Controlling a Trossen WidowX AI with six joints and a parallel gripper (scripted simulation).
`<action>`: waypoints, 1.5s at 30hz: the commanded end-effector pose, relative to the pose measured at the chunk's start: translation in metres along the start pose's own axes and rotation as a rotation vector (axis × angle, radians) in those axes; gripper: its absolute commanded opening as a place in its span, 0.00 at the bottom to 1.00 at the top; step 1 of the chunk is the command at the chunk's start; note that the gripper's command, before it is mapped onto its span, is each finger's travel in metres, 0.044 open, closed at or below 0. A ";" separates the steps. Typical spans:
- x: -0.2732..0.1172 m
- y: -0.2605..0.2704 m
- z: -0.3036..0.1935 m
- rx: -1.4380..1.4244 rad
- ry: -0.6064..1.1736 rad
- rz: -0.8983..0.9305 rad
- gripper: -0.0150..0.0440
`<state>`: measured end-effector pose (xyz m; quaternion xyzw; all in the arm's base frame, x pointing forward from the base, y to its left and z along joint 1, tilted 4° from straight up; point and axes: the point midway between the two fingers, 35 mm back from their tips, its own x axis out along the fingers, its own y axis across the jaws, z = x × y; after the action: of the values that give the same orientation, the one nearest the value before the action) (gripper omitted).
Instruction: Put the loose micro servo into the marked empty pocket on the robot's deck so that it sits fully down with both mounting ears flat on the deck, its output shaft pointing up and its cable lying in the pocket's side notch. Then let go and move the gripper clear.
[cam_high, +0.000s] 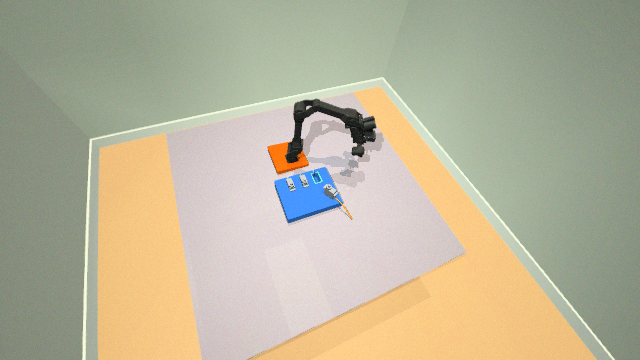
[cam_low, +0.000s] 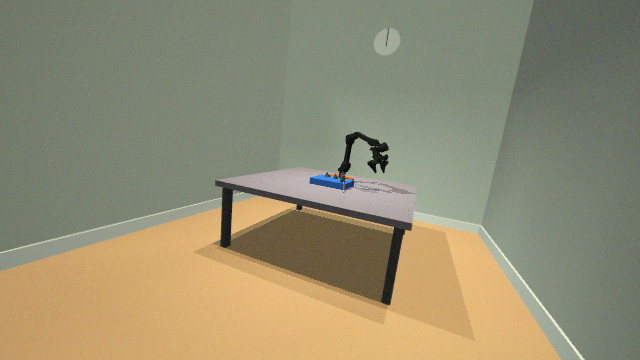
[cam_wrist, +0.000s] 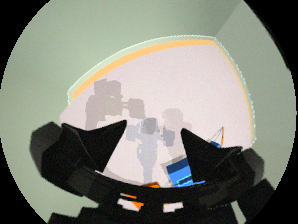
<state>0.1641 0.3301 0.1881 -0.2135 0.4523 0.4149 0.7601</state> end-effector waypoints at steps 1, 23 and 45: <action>-0.001 -0.011 0.002 0.136 0.008 -0.011 1.00; -0.001 -0.074 -0.003 0.870 0.061 -0.117 1.00; -0.008 -0.135 -0.018 1.607 0.062 -0.248 1.00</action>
<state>0.2581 0.2433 0.1769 0.3016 0.6111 -0.0958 0.7255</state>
